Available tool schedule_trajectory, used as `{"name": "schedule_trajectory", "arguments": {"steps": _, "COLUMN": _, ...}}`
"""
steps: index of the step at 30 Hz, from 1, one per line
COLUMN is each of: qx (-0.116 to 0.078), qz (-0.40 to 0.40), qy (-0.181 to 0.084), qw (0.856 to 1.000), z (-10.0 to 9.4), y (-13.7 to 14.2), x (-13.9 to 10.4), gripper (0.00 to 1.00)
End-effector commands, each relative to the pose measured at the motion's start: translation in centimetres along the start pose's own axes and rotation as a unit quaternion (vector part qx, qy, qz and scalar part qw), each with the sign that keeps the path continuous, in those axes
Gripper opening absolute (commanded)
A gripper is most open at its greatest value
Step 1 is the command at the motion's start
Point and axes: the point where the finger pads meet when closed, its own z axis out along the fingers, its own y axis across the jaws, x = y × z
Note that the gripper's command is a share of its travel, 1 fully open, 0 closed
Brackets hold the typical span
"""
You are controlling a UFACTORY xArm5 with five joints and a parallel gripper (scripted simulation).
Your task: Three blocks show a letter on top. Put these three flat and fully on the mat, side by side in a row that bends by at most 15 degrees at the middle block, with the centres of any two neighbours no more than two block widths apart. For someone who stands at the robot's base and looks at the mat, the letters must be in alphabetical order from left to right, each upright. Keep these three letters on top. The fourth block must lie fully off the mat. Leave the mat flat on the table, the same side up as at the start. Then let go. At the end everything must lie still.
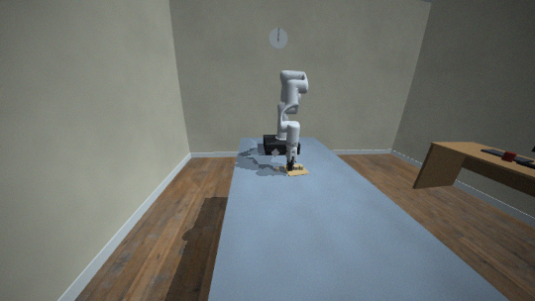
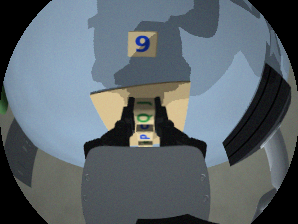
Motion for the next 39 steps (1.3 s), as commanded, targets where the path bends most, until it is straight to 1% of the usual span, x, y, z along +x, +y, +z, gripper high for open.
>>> {"name": "schedule_trajectory", "arguments": {"steps": 1, "qx": 0.002, "qz": 0.000, "qy": 0.000, "qw": 1.000, "z": -0.10, "y": -0.13, "x": 0.01, "gripper": 0.21}}
{"name": "schedule_trajectory", "arguments": {"steps": 7, "qx": 0.002, "qz": 0.000, "qy": 0.000, "qw": 1.000, "z": -0.10, "y": -0.13, "x": 0.01, "gripper": 0.21}}
{"name": "schedule_trajectory", "arguments": {"steps": 8, "qx": 0.002, "qz": 0.000, "qy": 0.000, "qw": 1.000, "z": -0.10, "y": -0.13, "x": 0.01, "gripper": 0.26}}
{"name": "schedule_trajectory", "arguments": {"steps": 10, "qx": 0.002, "qz": 0.000, "qy": 0.000, "qw": 1.000, "z": -0.10, "y": -0.13, "x": 0.01, "gripper": 0.26}}
{"name": "schedule_trajectory", "arguments": {"steps": 11, "qx": 0.002, "qz": 0.000, "qy": 0.000, "qw": 1.000, "z": -0.10, "y": -0.13, "x": 0.01, "gripper": 0.30}}
{"name": "schedule_trajectory", "arguments": {"steps": 15, "qx": 0.002, "qz": 0.000, "qy": 0.000, "qw": 1.000, "z": -0.10, "y": -0.13, "x": 0.01, "gripper": 0.30}}
{"name": "schedule_trajectory", "arguments": {"steps": 16, "qx": 0.002, "qz": 0.000, "qy": 0.000, "qw": 1.000, "z": -0.10, "y": -0.13, "x": 0.01, "gripper": 0.34}}
{"name": "schedule_trajectory", "arguments": {"steps": 18, "qx": 0.002, "qz": 0.000, "qy": 0.000, "qw": 1.000, "z": -0.10, "y": -0.13, "x": 0.01, "gripper": 0.34}}
{"name": "schedule_trajectory", "arguments": {"steps": 19, "qx": 0.002, "qz": 0.000, "qy": 0.000, "qw": 1.000, "z": -0.10, "y": -0.13, "x": 0.01, "gripper": 0.38}}
{"name": "schedule_trajectory", "arguments": {"steps": 21, "qx": 0.002, "qz": 0.000, "qy": 0.000, "qw": 1.000, "z": -0.10, "y": -0.13, "x": 0.01, "gripper": 0.38}}
{"name": "schedule_trajectory", "arguments": {"steps": 22, "qx": 0.002, "qz": 0.000, "qy": 0.000, "qw": 1.000, "z": -0.10, "y": -0.13, "x": 0.01, "gripper": 0.42}}
{"name": "schedule_trajectory", "arguments": {"steps": 34, "qx": 0.002, "qz": 0.000, "qy": 0.000, "qw": 1.000, "z": -0.12, "y": -0.13, "x": 0.01, "gripper": 0.42}}
{"name": "schedule_trajectory", "arguments": {"steps": 39, "qx": 0.002, "qz": 0.000, "qy": 0.000, "qw": 1.000, "z": -0.83, "y": -0.13, "x": 0.02, "gripper": 0.42}}
